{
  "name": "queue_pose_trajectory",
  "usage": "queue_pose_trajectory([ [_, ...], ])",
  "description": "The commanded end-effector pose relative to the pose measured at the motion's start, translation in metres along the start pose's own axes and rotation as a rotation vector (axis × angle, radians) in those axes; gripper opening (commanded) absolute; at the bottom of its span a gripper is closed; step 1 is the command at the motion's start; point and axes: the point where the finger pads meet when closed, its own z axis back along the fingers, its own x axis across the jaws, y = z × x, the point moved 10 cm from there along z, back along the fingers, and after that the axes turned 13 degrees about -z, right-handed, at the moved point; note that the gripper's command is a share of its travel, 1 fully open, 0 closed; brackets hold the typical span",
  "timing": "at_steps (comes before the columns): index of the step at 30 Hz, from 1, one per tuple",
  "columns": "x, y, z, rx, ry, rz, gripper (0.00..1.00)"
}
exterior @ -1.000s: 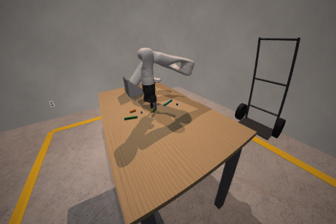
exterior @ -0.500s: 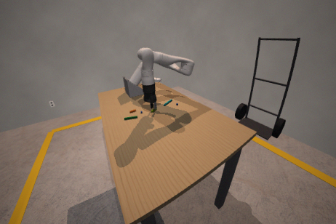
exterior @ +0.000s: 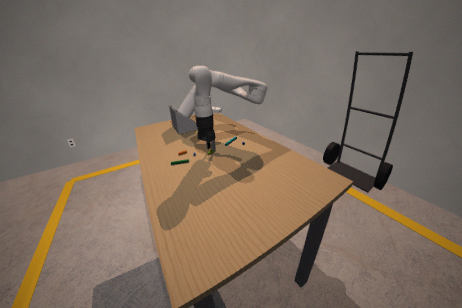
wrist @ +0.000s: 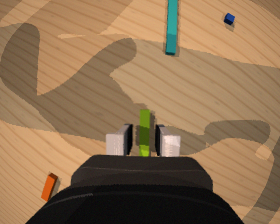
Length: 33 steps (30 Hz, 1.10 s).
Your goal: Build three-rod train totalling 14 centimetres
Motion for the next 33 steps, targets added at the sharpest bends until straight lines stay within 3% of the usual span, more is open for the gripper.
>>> queue_pose_trajectory([
  [1, 0.0, 0.0, 0.001, -0.001, -0.002, 0.0, 0.54],
  [33, 0.0, 0.0, -0.016, -0.001, -0.002, 0.0, 0.54],
])
